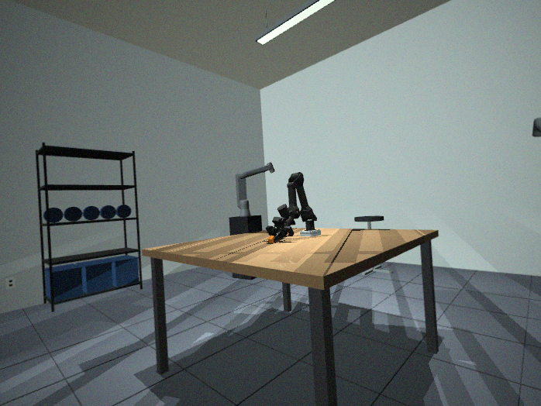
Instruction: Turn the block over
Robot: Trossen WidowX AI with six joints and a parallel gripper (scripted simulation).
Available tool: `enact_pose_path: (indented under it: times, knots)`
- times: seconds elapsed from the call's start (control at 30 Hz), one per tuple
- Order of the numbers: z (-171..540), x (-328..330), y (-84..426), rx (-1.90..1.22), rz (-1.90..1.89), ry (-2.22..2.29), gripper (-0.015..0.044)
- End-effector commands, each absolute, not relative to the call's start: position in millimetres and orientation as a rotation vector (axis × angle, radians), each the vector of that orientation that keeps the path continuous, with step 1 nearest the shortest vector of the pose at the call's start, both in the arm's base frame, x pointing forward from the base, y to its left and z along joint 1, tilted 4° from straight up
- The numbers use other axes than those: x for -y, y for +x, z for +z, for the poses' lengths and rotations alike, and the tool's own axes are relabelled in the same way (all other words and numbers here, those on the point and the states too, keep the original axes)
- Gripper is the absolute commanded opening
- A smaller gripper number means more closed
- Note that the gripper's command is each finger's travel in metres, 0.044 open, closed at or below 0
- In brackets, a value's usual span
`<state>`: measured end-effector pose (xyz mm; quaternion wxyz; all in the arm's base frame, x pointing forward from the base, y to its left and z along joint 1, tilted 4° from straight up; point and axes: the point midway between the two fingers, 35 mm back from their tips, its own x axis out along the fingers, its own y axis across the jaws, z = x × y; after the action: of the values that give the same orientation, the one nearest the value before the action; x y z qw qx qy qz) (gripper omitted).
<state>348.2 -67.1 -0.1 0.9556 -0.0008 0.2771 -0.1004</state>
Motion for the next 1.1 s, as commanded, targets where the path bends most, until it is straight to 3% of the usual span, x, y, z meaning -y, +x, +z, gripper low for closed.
enact_pose_path:
  times: [0.0, 0.53, 1.07]
  knots:
    - [2.0, 66.6, 346.8, -0.536, -0.2, -0.007, 0.0]
    - [3.7, 66.4, 346.3, -0.51, -0.2, -0.01, 0.0]
    - [3.7, 66.4, 346.3, -0.51, -0.2, -0.01, 0.042]
